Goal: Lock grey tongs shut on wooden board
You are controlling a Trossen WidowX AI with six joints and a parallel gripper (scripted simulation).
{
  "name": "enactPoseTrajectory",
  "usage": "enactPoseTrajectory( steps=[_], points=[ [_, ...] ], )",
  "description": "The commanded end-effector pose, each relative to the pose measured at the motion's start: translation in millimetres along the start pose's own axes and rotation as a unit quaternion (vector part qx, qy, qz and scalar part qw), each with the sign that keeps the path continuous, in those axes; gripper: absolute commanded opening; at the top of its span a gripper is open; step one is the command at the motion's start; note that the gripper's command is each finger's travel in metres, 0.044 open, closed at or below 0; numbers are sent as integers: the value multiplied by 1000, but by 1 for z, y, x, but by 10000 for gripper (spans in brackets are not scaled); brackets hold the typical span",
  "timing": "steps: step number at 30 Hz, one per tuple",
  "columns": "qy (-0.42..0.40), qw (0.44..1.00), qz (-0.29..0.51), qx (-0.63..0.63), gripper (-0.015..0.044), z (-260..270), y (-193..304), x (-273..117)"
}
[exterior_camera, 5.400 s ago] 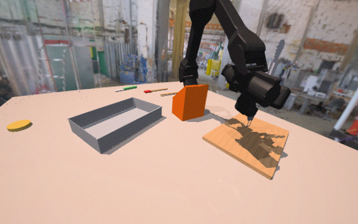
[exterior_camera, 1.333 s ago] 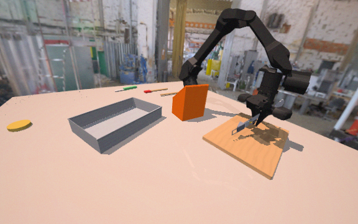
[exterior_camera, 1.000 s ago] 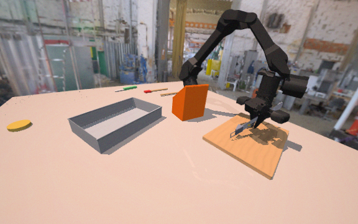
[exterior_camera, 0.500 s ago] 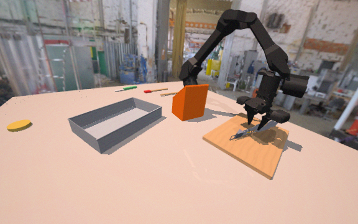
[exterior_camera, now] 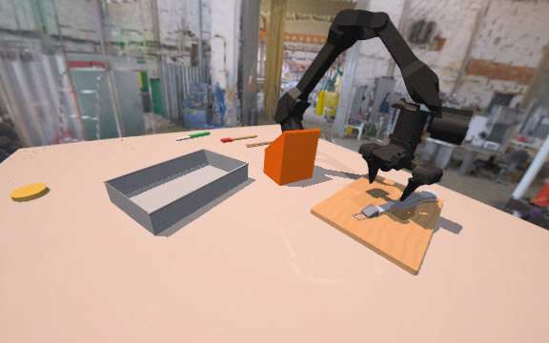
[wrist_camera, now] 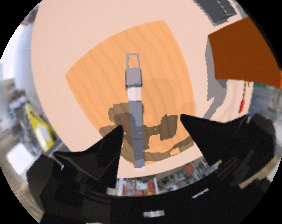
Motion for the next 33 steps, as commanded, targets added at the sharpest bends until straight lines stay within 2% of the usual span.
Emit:
enactPoseTrajectory(
  steps=[1, 7, 14, 21, 33],
  points=[
    [-9, 1000, 3, 7, 440, -2, -44, -31],
    [-3, 1000, 1, 10, 440, -29, -129, -69],
    [-3, 1000, 1, 11, 440, -30, -132, -73],
    [-7, 1000, 8, 18, 440, -32, -131, -121],
    [-7, 1000, 8, 18, 440, -32, -131, -121]
  ],
)
Point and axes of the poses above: the point midway between the two fingers, 35 mm back from their tips, its own x axis out along the fingers, its own z axis across the jaws, y = z × x, the point moved 4 cm from there along -x, back along the fingers, and after that the axes turned 2 degrees about x, right-handed, at the moved point
